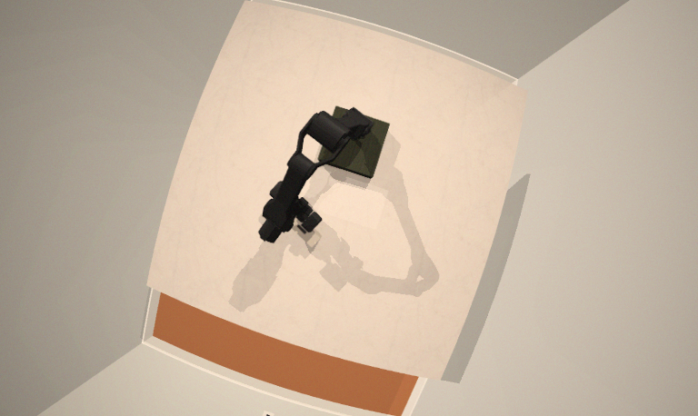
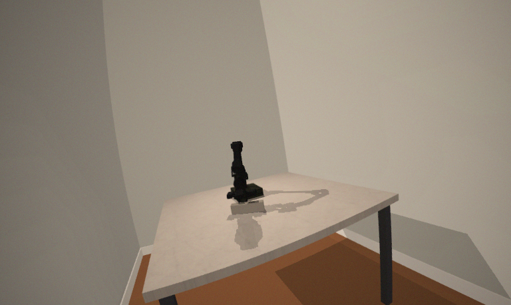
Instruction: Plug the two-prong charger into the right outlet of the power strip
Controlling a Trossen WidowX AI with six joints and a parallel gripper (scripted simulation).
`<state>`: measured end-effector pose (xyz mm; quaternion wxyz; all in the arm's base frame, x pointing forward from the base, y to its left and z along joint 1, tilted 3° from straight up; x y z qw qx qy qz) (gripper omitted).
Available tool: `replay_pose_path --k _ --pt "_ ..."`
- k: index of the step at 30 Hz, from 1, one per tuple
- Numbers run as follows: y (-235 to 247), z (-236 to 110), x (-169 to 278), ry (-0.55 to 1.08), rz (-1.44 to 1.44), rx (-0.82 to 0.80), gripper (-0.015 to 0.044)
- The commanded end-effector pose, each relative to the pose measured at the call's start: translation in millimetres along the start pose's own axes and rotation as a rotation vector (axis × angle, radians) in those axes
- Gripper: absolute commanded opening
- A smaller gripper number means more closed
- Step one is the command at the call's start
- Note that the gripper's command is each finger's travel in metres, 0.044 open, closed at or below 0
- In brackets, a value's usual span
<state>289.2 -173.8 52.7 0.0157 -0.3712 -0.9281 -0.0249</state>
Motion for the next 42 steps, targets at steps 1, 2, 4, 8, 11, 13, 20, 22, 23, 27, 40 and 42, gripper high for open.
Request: replay_pose_path --k 1,2,4,8,11,13,20,22,23,27,40,42 --pt "1 -1 -4 -0.013 -0.001 -0.005 0.0" --pt "1 -1 -5 -0.013 -0.001 -0.005 0.0" --pt "1 -2 -6 -0.013 -0.001 -0.005 0.0" --pt "1 -2 -7 -0.013 -0.001 -0.005 0.0" --pt "1 -2 -8 -0.013 -0.001 -0.005 0.0" --pt "1 -2 -9 -0.013 -0.001 -0.005 0.0" --pt "2 -2 -12 -0.013 -0.001 -0.005 0.0" --pt "2 -2 -13 -0.013 -0.001 -0.005 0.0" --pt "2 -2 -13 -0.013 -0.001 -0.005 0.0" --pt "2 -2 -15 -0.013 -0.001 -0.005 0.0" --pt "3 -3 -20 -0.014 -0.001 -0.005 0.0" --pt "3 -3 -20 -0.014 -0.001 -0.005 0.0"
Point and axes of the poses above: the point midway between the two fingers, 35 mm back from their tips, its own z axis out along the fingers, its own y axis across the jaws, x = y × z, the point moved 5 cm from there along -z, back along the fingers, and after that the axes turned 6 degrees about z, right-handed, at the moved point
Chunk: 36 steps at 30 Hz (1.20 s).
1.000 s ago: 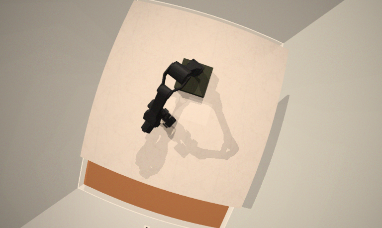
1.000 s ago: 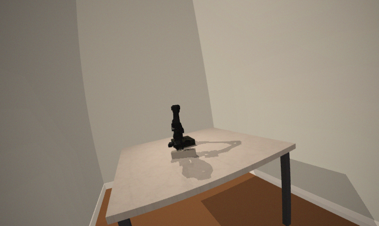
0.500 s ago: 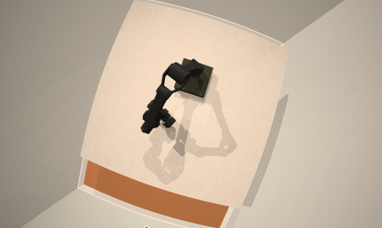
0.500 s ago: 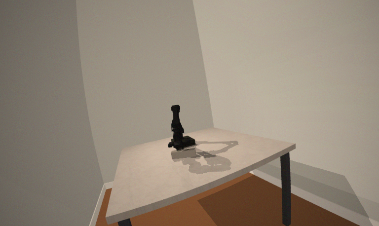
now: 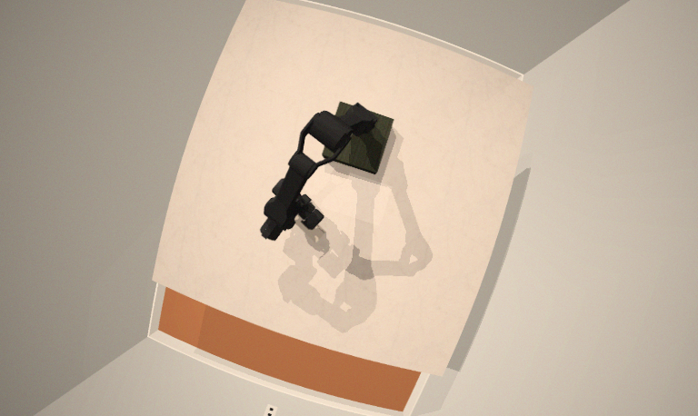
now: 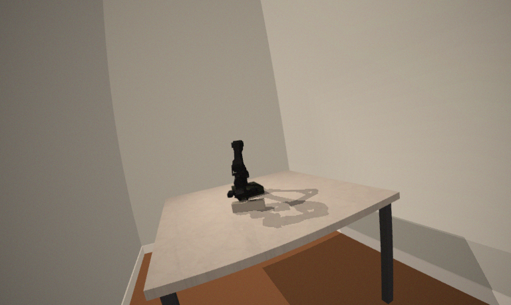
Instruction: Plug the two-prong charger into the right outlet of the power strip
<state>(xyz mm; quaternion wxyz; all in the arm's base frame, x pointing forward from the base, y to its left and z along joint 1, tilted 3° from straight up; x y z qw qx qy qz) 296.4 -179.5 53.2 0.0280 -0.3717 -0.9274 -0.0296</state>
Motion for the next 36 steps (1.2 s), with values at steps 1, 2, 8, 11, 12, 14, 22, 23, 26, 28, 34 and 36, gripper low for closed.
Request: replay_pose_path --k 1,2,8,11,12,14,22,23,26,28,34,36 --pt "1.9 -1.9 -10.9 -0.04 -0.003 -0.005 0.0" --pt "1.9 -1.9 -10.8 -0.04 -0.003 -0.005 0.0" --pt "1.8 -1.7 -10.2 -0.04 -0.003 -0.005 0.0" --pt "1.7 -1.7 -9.8 -0.04 -0.003 -0.005 0.0" --pt "1.7 -1.6 -9.7 -0.04 -0.003 -0.005 0.0" --pt "1.7 -1.6 -9.4 -0.04 -0.003 -0.005 0.0" --pt "1.6 -1.5 -8.4 -0.04 -0.003 -0.005 0.0" --pt "1.6 -1.5 -8.3 -0.04 -0.003 -0.005 0.0" --pt "1.5 -1.5 -7.9 -0.04 -0.003 -0.005 0.0" --pt "1.5 -1.5 -7.6 -0.04 -0.003 -0.005 0.0" --pt "1.4 -1.6 -6.8 -0.04 -0.003 -0.005 0.0" --pt "1.4 -1.6 -6.6 -0.04 -0.003 -0.005 0.0"
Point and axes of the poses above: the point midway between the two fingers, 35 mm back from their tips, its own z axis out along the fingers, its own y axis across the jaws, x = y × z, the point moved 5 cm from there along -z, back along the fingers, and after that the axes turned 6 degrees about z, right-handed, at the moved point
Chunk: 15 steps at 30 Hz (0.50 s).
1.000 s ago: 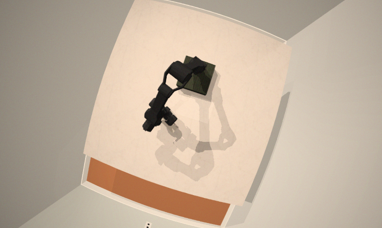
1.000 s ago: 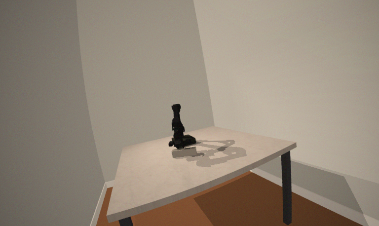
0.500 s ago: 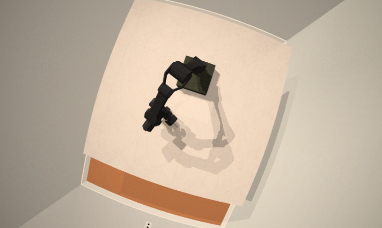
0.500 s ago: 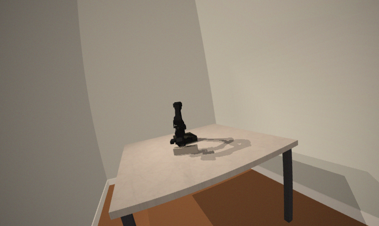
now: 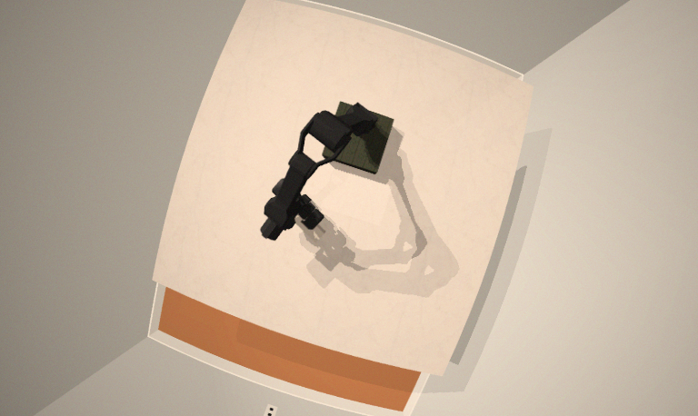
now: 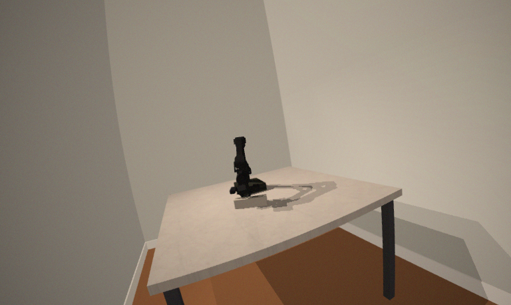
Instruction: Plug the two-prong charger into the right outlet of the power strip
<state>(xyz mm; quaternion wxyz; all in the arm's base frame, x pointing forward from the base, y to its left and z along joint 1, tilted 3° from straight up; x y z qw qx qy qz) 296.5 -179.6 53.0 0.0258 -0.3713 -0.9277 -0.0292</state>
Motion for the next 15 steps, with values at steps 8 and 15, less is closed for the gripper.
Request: replay_pose_path --k 8,15 --pt "1.2 -1.9 -5.4 -0.035 -0.002 -0.004 0.0" --pt "1.1 -2.1 -4.5 -0.035 -0.002 -0.004 0.0"
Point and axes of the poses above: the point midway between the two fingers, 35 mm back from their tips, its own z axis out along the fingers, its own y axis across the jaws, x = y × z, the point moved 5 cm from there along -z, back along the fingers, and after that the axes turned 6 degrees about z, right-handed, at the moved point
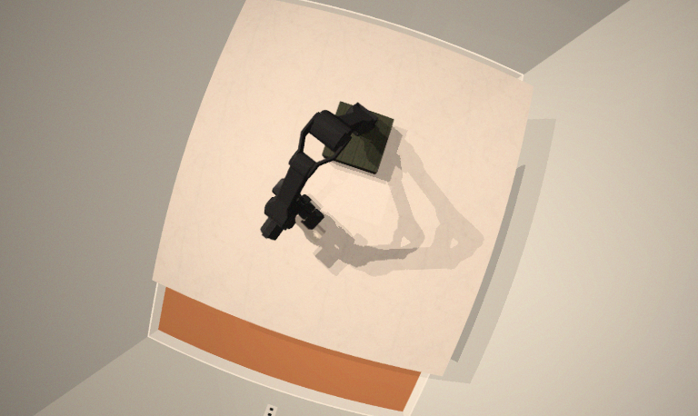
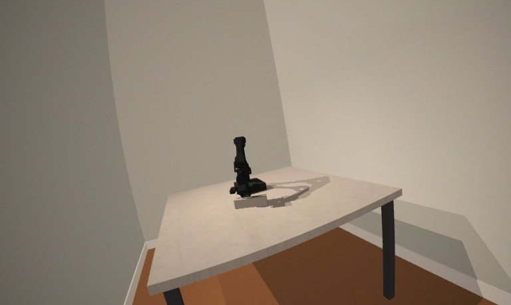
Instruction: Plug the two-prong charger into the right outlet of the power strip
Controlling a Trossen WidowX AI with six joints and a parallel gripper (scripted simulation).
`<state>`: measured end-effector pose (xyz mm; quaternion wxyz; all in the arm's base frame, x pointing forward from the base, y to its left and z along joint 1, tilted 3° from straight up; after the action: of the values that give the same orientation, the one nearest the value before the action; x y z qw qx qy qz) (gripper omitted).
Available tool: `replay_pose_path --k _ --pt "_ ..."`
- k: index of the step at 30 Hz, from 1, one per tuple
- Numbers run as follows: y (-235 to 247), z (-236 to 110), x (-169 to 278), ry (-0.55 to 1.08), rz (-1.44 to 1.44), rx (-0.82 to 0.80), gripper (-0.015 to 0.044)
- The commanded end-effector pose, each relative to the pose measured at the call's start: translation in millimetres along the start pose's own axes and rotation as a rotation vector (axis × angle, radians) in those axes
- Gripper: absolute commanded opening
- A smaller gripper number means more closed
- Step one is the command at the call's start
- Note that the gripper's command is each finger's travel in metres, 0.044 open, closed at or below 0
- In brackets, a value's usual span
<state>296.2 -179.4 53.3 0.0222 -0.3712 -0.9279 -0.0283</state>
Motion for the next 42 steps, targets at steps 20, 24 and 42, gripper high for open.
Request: replay_pose_path --k 20,24,42 --pt "0.0 -0.3 -0.1 -0.001 0.0 0.0 0.0184" --pt "0.0 -0.3 -0.1 -0.001 0.0 0.0 0.0289" --pt "-0.3 0.1 3.0 -0.007 0.0 -0.001 0.044"
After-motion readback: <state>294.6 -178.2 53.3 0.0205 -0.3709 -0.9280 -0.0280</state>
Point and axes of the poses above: the point midway between the two fingers, 35 mm back from their tips, its own z axis out along the fingers, its own y axis across the jaws, x = y × z, the point moved 5 cm from there along -z, back along the fingers, and after that the axes turned 6 degrees about z, right-handed, at the moved point
